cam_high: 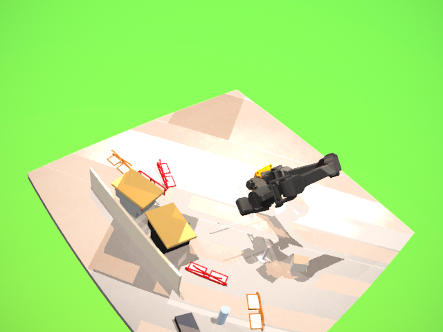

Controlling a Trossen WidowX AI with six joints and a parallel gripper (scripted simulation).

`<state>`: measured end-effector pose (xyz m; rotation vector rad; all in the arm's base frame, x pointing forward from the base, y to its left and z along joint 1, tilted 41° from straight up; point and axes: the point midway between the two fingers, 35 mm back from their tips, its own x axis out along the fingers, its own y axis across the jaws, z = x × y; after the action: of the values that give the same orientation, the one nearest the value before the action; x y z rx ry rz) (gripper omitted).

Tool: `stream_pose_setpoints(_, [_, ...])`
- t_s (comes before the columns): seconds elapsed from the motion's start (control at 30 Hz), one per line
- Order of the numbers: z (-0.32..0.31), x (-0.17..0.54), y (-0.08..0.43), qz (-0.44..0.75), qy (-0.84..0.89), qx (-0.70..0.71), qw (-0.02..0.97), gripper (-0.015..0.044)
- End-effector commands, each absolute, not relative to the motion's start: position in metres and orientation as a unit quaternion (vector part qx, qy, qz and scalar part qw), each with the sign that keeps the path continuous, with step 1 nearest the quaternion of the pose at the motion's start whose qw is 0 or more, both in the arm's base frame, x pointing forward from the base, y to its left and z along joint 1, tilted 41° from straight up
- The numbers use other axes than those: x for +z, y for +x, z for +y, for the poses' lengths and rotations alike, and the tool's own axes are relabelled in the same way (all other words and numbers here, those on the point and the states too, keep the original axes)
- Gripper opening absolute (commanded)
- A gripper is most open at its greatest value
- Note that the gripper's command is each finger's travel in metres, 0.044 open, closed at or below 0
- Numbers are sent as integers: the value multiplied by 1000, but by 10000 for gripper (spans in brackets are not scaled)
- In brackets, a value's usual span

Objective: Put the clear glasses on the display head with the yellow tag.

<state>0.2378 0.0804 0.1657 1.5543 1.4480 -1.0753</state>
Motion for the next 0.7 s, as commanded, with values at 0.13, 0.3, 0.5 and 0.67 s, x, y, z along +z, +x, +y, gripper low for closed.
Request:
stream_pose_setpoints(0.13, [64,140,253,623,594,-383,334,0])
stream_pose_setpoints(0.3, [52,125,261,651,597,-351,311,0])
stream_pose_setpoints(0.5, [38,111,269,671,609,-310,287,0])
stream_pose_setpoints(0.67, [39,110,269,669,614,-305,286,0])
